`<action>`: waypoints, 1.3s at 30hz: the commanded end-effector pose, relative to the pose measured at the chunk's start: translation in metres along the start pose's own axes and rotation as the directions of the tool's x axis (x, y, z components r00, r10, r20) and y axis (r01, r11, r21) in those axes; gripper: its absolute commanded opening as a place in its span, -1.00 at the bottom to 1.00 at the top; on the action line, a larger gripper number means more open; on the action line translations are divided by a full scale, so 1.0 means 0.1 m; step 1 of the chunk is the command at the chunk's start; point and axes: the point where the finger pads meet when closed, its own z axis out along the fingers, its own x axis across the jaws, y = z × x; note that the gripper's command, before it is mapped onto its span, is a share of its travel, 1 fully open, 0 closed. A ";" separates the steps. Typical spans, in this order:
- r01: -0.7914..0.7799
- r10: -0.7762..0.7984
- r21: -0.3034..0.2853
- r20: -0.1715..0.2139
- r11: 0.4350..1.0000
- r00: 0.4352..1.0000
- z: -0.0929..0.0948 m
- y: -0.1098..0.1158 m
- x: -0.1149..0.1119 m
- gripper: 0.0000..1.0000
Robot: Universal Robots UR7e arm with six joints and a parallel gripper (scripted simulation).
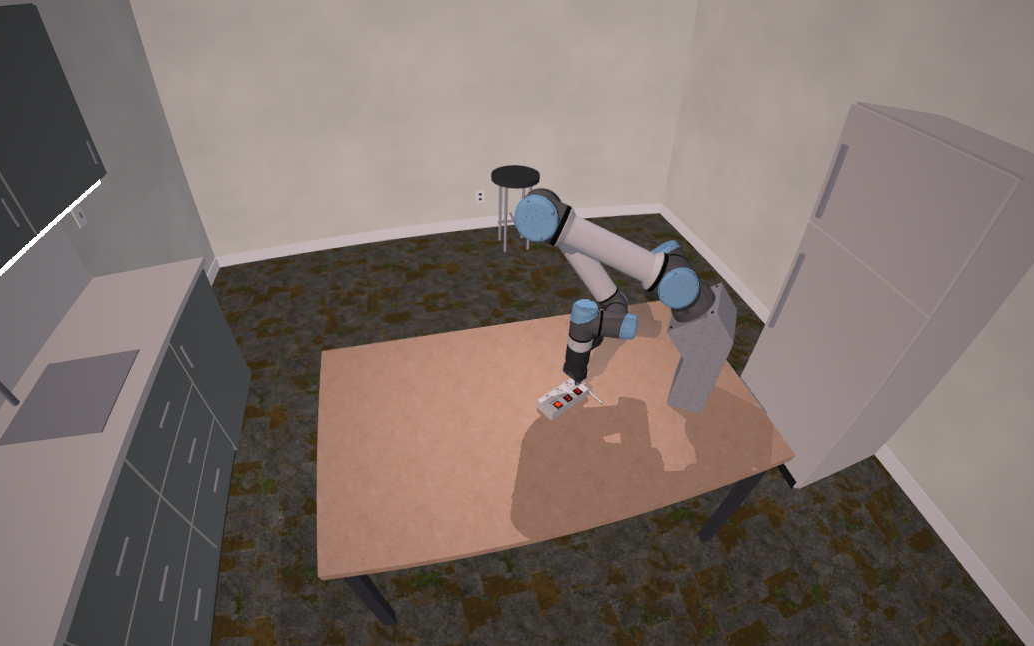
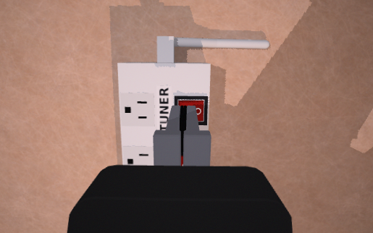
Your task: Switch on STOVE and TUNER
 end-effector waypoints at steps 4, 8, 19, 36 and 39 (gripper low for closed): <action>0.000 0.000 -0.001 0.001 1.000 1.000 0.11 0.00 0.00 -1.00; 0.000 0.000 -0.001 0.001 1.000 1.000 0.16 0.00 0.00 -1.00; 0.000 0.000 -0.001 0.001 1.000 1.000 0.23 0.00 0.00 -1.00; 0.000 0.000 -0.001 0.001 1.000 1.000 0.24 0.00 0.00 -1.00; 0.000 0.000 -0.001 0.001 1.000 1.000 0.24 0.00 0.00 -1.00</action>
